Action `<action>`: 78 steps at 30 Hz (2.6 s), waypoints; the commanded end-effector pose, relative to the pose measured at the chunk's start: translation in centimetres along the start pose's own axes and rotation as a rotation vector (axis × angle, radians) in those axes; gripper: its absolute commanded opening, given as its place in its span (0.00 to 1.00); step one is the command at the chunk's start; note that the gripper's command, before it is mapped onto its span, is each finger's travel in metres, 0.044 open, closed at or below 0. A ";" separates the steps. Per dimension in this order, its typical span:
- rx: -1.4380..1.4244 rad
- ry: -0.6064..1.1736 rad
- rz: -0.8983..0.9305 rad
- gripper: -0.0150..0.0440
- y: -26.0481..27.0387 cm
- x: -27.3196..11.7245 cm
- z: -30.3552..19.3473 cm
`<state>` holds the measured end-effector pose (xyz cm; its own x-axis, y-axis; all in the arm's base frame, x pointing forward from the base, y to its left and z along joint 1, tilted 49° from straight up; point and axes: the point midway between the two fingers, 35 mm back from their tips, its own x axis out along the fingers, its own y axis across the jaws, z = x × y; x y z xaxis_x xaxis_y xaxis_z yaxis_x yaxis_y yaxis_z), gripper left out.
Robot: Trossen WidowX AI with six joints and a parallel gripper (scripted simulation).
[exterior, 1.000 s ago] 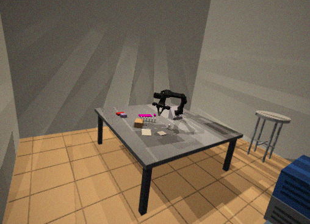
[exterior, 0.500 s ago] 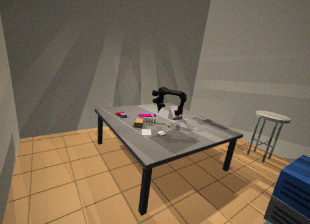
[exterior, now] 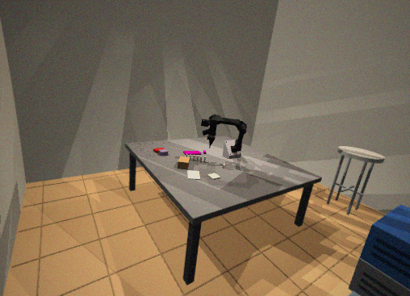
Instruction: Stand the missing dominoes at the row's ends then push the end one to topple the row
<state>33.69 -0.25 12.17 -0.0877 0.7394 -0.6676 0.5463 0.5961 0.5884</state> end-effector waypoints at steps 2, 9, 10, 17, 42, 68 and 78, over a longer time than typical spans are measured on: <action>0.022 0.007 -0.005 0.44 -0.2 0.8 0.1; 0.027 0.008 -0.008 0.44 0.0 4.2 0.5; 0.028 0.008 -0.008 0.44 0.0 4.7 0.6; 0.032 0.013 -0.007 0.44 0.0 8.1 0.5; 0.038 0.030 -0.002 0.44 -0.2 13.4 -0.4; 0.038 0.009 -0.001 1.00 -0.3 0.4 0.1; -0.308 0.006 -0.011 1.00 2.3 2.0 -2.9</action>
<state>33.41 0.51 11.88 -0.0825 0.7385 -0.6692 0.4930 0.6138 0.6166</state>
